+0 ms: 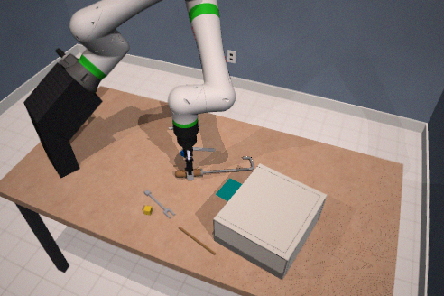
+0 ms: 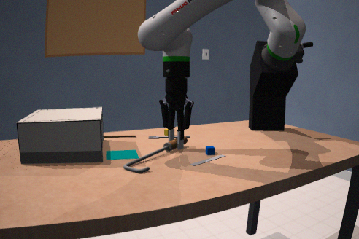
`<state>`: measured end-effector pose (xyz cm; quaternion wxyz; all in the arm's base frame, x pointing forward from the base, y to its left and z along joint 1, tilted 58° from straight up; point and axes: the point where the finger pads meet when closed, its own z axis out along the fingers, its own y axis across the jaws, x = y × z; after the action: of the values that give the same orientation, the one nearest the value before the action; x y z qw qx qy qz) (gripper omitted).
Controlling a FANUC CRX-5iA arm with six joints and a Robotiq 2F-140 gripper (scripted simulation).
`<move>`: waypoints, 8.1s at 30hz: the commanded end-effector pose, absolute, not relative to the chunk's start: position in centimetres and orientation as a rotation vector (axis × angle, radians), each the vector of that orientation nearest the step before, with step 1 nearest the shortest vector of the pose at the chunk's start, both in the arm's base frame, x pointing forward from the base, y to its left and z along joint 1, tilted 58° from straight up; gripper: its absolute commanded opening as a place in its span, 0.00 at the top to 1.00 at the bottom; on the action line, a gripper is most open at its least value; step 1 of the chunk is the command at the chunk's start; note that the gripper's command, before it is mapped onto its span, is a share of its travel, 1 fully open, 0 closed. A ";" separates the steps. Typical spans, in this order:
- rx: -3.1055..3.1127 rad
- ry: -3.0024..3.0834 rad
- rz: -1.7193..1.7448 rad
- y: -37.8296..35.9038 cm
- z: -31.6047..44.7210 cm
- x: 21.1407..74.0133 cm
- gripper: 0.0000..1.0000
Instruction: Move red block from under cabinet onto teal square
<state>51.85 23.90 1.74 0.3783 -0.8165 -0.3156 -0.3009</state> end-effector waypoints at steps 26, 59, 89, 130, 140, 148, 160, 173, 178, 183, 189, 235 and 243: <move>-2.160 -0.168 -0.444 20.7 -4.0 49.8 1.00; -2.154 0.005 -0.351 19.9 -5.6 49.2 1.00; -2.154 0.005 -0.351 19.9 -5.5 49.2 1.00; -2.154 0.005 -0.351 19.3 -4.6 53.0 1.00; -2.154 0.005 -0.351 19.1 -4.1 55.0 1.00; -2.154 0.005 -0.351 18.7 -3.5 57.3 1.00; -2.154 0.005 -0.351 18.3 -2.7 60.3 1.00; -2.154 0.005 -0.351 17.9 -1.9 63.5 1.00; -2.154 0.005 -0.351 17.7 -1.5 64.8 1.00; -2.154 0.005 -0.351 17.5 -1.2 66.1 1.00; -2.154 0.005 -0.351 17.3 -0.9 67.2 1.00; -2.154 0.005 -0.351 16.8 0.0 70.9 1.00; -2.154 0.005 -0.351 16.8 0.0 70.9 1.00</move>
<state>70.87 16.85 0.04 0.4613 -0.8757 0.0020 -0.1427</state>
